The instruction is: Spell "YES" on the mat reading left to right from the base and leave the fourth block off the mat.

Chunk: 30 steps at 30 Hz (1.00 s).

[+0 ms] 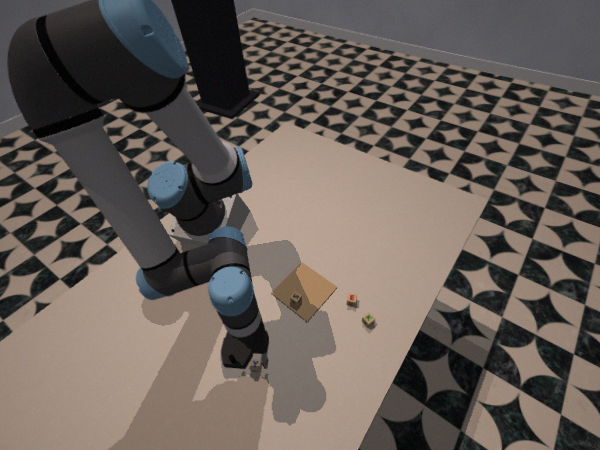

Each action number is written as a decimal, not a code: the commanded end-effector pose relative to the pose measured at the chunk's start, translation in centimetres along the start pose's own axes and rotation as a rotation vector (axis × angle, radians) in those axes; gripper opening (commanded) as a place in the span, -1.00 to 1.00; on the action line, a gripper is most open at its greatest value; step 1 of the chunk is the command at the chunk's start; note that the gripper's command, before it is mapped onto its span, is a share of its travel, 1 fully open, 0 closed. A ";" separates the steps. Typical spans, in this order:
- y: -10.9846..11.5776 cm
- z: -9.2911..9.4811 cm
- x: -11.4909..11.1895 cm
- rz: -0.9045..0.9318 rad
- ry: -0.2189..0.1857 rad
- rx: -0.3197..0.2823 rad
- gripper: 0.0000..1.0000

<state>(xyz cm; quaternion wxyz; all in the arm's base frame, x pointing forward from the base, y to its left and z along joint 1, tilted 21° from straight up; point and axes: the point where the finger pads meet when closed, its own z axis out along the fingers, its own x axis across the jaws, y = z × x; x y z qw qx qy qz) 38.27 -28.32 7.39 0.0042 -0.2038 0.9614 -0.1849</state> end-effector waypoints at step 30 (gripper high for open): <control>0.1 3.2 0.0 0.000 0.000 -0.003 1.00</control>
